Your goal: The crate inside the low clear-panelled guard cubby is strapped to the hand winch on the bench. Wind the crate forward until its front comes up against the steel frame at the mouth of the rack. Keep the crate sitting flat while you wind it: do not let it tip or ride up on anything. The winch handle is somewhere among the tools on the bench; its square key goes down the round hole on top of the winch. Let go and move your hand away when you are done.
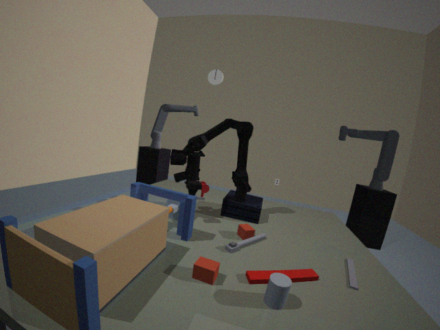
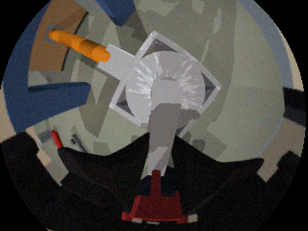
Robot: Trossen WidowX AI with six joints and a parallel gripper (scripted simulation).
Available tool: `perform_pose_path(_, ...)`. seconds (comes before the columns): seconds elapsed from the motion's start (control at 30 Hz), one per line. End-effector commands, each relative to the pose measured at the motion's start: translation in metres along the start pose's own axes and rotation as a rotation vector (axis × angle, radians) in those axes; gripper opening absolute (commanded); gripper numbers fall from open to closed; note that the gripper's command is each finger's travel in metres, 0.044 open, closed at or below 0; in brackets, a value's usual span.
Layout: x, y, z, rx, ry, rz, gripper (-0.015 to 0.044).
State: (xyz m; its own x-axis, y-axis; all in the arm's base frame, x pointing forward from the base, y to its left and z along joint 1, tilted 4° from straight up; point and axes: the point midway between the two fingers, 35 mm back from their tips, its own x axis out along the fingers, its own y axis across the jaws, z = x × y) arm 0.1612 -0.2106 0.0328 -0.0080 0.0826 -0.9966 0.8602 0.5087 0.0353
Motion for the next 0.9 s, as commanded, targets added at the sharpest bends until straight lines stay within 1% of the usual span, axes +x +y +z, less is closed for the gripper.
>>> perform_pose_path(0.0, 0.0040, -0.0021, 0.0007, -0.024, 0.000, -0.007, 0.0000)
perform_pose_path(0.87, 0.0041, 0.0023, 0.0006, 0.069, 0.002, 0.000, 0.0000)
